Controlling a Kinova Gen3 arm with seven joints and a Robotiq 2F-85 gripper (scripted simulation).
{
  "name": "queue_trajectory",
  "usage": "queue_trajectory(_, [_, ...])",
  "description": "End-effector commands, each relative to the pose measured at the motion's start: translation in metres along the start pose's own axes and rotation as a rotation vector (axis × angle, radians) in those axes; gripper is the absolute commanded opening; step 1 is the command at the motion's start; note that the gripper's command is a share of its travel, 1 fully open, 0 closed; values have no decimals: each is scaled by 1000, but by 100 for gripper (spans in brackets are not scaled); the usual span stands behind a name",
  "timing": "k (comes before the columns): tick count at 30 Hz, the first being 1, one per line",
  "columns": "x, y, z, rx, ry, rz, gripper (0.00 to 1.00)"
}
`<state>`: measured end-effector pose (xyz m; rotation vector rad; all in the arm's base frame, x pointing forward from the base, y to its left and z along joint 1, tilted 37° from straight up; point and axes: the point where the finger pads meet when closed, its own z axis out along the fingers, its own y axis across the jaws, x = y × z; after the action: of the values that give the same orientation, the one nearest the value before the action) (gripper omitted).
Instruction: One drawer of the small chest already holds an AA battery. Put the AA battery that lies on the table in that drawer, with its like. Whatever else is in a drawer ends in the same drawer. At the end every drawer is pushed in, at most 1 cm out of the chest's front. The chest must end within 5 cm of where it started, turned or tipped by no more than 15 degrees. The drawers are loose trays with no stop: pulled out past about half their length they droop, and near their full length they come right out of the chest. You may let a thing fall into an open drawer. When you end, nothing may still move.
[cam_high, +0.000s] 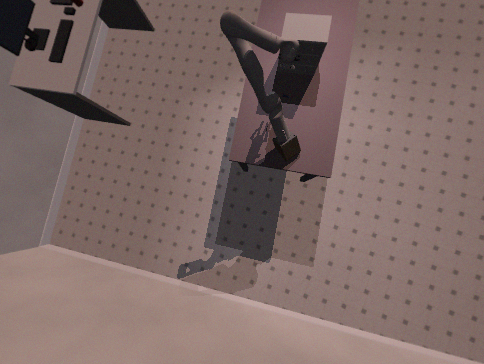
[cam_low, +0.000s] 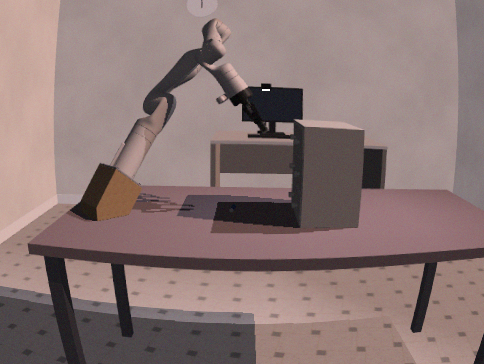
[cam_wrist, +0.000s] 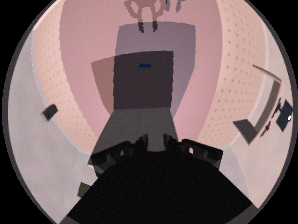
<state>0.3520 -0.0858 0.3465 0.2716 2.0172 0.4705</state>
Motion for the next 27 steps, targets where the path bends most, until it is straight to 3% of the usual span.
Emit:
queue_trajectory(1, [-4,2,6,-7,1,-5,33])
queue_trajectory(17, [-31,2,40,-7,1,-5,33])
queue_trajectory(27, [-35,2,45,-7,1,-5,33])
